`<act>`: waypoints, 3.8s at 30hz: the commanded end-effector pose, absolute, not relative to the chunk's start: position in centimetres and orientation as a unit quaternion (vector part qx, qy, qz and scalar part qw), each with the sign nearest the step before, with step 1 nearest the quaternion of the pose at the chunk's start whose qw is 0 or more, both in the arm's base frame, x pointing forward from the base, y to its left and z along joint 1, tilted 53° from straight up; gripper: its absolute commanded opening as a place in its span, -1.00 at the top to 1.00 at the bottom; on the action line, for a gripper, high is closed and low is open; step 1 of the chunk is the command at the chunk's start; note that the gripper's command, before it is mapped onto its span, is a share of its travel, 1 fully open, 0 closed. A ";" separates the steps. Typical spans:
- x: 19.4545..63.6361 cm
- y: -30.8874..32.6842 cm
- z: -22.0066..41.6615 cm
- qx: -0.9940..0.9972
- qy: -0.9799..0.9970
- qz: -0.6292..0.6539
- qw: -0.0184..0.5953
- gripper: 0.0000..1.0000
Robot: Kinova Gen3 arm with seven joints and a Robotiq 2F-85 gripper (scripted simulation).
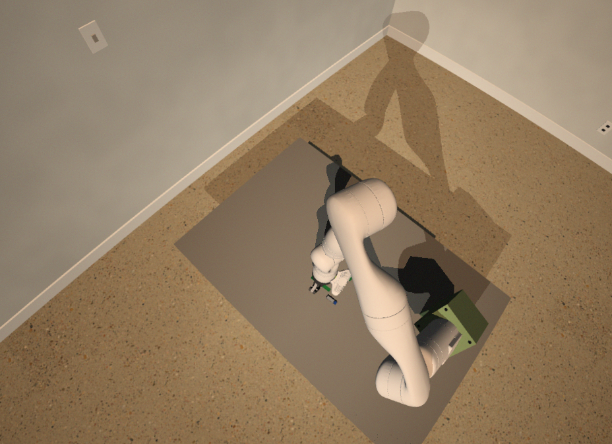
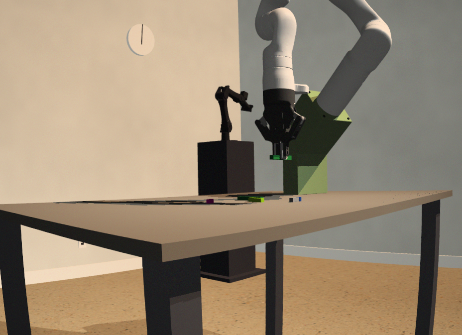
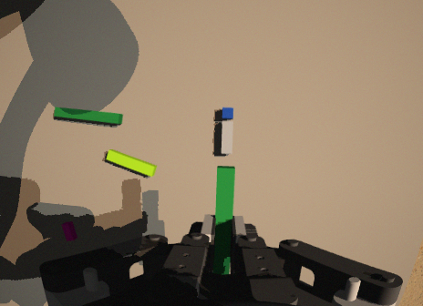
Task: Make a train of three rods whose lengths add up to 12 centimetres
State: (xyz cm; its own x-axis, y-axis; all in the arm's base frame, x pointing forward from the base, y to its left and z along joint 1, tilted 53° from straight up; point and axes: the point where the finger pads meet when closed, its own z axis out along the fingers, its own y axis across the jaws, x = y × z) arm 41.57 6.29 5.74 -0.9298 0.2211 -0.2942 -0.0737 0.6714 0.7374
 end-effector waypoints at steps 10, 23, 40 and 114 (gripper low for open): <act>41.6 6.2 5.8 0.041 0.896 0.403 0.183 0.91; 42.2 7.4 4.7 0.041 0.896 0.403 0.183 0.91; 44.4 11.8 1.0 0.041 0.896 0.403 0.183 0.91; 44.9 12.5 0.5 0.041 0.896 0.402 0.184 0.91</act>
